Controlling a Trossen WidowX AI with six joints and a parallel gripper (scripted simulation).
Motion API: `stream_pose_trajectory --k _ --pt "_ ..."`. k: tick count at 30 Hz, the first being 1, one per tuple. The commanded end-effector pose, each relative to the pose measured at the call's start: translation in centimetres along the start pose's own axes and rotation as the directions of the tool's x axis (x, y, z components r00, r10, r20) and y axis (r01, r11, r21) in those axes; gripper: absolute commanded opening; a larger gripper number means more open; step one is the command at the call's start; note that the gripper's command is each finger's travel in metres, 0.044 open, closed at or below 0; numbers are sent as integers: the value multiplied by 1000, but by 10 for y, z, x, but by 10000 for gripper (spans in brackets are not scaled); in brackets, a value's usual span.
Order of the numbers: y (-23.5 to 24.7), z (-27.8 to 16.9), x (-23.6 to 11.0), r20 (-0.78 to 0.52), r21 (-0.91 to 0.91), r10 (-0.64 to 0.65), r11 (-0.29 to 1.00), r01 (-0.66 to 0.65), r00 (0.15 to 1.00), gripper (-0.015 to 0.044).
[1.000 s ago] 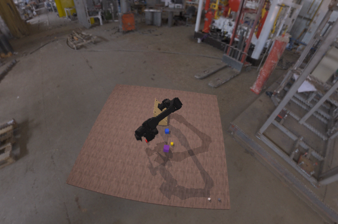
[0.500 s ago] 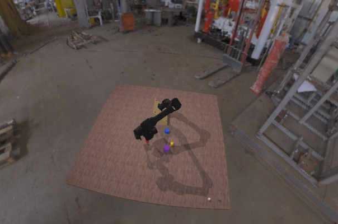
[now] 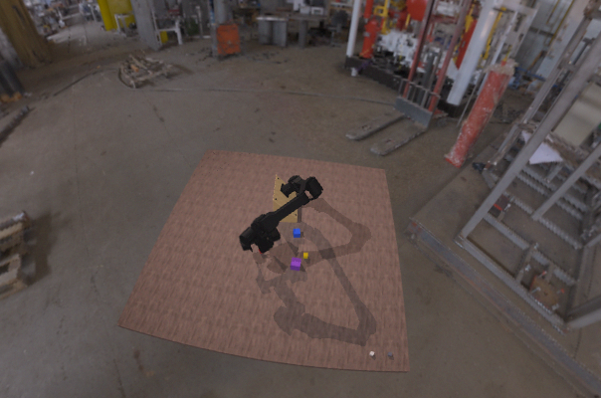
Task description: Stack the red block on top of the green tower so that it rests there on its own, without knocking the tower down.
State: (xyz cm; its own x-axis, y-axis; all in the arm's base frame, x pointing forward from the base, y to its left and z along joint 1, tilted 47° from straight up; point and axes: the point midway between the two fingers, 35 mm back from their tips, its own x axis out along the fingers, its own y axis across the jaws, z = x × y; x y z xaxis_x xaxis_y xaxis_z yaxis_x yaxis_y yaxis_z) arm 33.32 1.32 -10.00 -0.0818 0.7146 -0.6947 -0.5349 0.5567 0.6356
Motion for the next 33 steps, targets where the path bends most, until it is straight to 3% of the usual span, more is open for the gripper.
stream_pose_trajectory --k 1,13,31,33 --pt "1 -3 9 -1 11 10 1000 -9 1000 440" --pt "2 -3 27 0 11 11 1000 -11 1000 440" --pt "2 -3 26 0 11 11 1000 -11 1000 440" --pt "2 -3 26 0 11 11 1000 -11 1000 387"
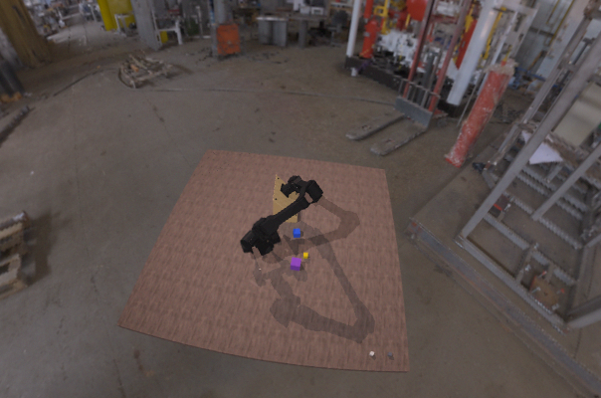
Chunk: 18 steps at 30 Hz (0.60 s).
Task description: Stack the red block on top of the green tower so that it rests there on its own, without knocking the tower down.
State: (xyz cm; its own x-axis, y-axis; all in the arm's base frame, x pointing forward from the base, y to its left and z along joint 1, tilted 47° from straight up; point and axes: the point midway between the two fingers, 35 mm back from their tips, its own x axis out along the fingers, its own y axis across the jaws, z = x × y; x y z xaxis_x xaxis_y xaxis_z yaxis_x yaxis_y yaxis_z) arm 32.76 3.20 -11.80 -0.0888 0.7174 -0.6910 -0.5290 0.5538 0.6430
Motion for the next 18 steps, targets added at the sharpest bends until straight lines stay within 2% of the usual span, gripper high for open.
stream_pose_trajectory --k 1,12,18 --pt "0 0 0 3 5 3 1000 -3 1000 361" --pt "0 0 0 3 5 3 1000 -3 1000 72" --pt "0 0 0 3 5 3 1000 -3 1000 32"
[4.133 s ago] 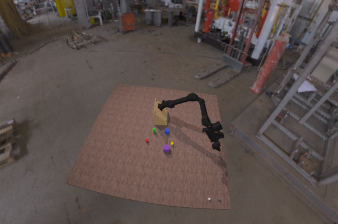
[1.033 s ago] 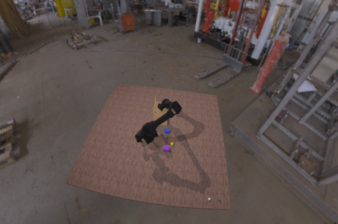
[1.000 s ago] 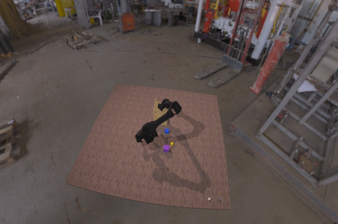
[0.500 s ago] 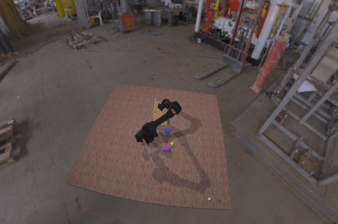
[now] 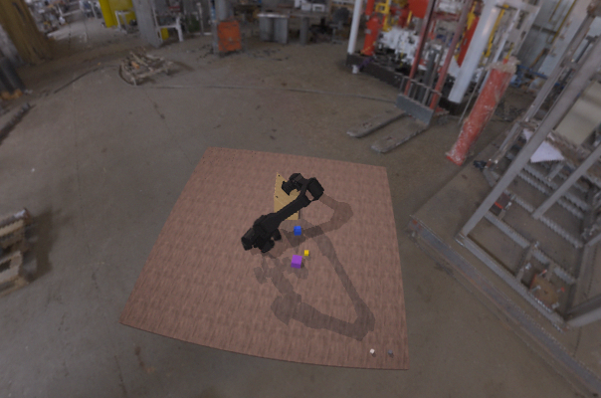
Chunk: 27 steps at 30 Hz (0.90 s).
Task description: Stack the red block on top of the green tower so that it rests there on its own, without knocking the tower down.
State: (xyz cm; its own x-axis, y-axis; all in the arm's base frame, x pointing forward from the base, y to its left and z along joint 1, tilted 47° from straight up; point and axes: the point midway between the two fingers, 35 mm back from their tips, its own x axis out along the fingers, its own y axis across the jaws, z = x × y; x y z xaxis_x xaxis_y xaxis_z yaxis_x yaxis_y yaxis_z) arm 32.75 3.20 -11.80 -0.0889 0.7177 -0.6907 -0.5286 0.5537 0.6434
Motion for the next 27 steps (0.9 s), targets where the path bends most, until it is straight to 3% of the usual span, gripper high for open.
stream_pose_trajectory --k 1,3,27 --pt "0 0 0 3 5 3 1000 -3 1000 26" --pt "0 0 -1 3 5 3 1000 -3 1000 0" --pt "-1 -1 -107 0 5 -2 1000 2 1000 0"
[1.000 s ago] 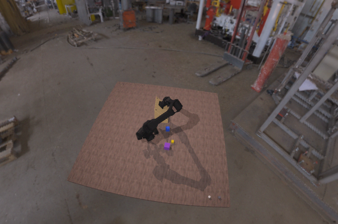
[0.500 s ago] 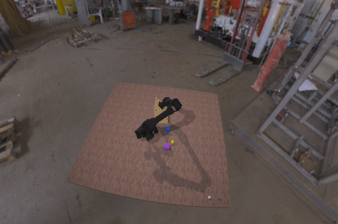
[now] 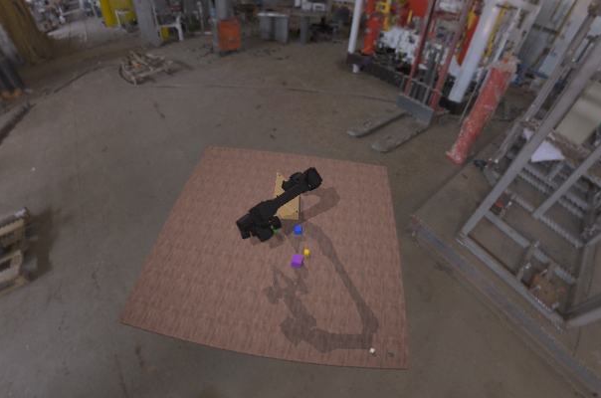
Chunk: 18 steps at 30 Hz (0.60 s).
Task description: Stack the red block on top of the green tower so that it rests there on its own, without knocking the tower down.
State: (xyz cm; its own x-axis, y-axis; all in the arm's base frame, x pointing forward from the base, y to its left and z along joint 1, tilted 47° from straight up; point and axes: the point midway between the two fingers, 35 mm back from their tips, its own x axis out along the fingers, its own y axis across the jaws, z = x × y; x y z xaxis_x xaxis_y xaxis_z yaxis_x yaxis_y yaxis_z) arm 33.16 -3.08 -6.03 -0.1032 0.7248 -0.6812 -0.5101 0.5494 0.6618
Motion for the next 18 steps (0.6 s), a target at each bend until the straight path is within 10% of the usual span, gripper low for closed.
stream_pose_trajectory --k 1,18 --pt "-1 3 -26 6 -14 -19 1000 19 1000 0" --pt "2 -1 -35 6 -14 -19 1000 20 1000 0"
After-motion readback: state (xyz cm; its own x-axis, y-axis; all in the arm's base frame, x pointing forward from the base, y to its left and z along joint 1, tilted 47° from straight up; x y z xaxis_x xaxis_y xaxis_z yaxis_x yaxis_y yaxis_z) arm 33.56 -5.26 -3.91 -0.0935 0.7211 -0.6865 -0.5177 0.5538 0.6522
